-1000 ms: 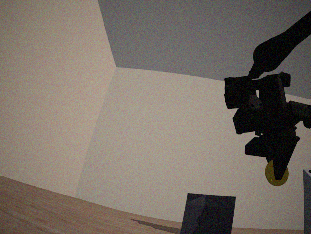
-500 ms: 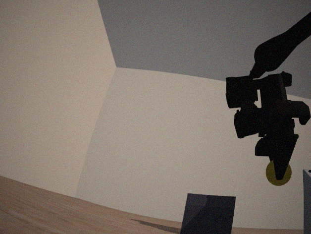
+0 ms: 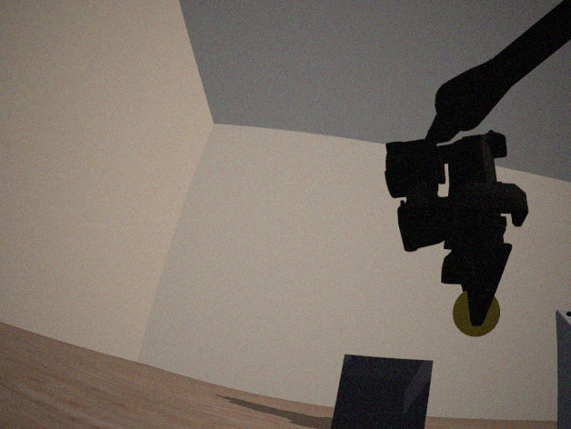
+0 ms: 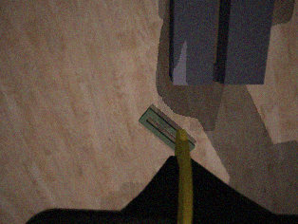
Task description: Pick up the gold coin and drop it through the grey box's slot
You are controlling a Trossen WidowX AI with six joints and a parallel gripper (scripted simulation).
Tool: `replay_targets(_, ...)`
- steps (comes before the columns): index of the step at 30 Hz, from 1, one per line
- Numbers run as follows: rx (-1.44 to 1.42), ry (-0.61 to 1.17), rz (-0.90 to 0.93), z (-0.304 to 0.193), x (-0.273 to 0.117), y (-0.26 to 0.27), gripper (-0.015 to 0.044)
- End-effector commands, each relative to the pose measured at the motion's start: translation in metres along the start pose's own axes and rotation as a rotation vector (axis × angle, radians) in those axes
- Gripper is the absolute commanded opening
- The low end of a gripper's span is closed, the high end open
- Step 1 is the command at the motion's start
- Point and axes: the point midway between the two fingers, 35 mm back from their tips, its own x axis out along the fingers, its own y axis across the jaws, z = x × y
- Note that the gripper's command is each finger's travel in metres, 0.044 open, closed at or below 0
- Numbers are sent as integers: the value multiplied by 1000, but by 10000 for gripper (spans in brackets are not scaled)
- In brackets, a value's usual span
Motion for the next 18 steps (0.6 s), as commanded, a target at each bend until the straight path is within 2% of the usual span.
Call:
replay_targets(1, -1, -2, -7, 11, -1, -3, 0)
replay_targets(18, -3, -4, -7, 53, 0, -16, 0)
